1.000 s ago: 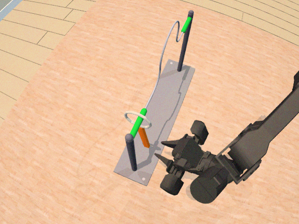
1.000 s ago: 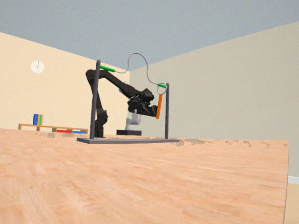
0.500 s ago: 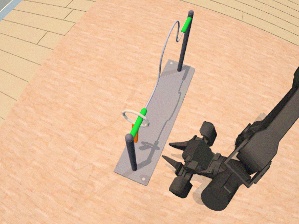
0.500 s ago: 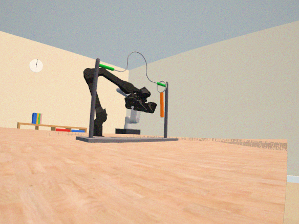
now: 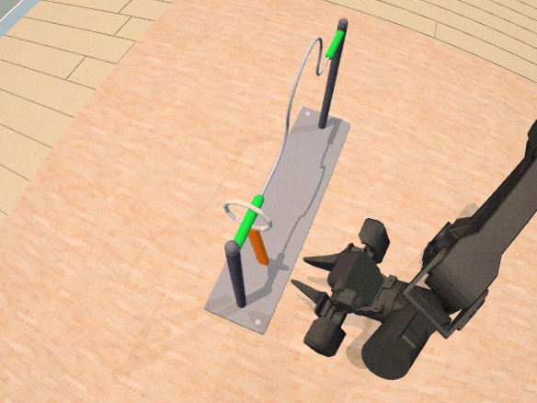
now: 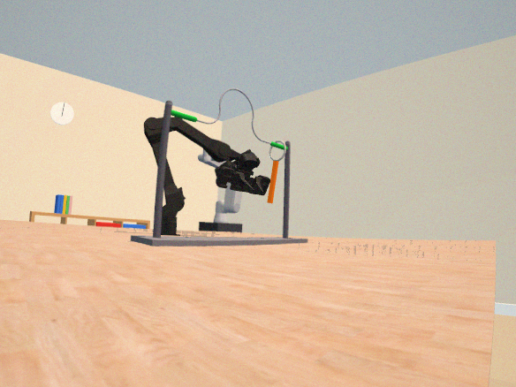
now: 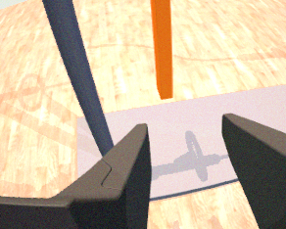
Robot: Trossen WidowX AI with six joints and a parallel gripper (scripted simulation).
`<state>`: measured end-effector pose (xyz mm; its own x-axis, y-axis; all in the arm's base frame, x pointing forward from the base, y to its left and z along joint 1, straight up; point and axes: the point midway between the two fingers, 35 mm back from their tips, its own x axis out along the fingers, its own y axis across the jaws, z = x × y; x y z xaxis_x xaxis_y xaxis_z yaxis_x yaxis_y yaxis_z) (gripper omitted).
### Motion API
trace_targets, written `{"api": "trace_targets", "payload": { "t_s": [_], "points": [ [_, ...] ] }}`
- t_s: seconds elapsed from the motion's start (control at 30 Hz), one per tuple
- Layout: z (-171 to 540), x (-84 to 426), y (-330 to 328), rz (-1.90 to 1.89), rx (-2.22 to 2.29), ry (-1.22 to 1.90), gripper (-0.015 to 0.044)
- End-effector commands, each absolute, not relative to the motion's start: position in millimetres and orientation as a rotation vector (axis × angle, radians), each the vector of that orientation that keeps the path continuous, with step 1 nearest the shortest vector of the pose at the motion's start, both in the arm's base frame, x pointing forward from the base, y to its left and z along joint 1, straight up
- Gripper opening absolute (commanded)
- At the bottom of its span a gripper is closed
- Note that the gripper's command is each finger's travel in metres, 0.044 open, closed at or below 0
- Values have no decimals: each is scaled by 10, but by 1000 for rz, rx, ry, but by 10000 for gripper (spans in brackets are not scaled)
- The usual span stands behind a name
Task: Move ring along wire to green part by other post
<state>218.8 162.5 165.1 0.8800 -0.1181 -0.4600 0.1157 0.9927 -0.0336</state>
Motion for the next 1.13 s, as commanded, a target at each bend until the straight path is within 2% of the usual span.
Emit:
{"api": "trace_targets", "payload": {
  "t_s": [0.0,0.17,0.33,1.1],
  "points": [
    [1656,2176,1628,-122,-5,480,186],
    [1830,1859,1661,-121,-6,478,317],
    [1865,1813,1660,-119,-7,473,440],
    [1865,1813,1660,-119,-7,473,440]
  ]
}}
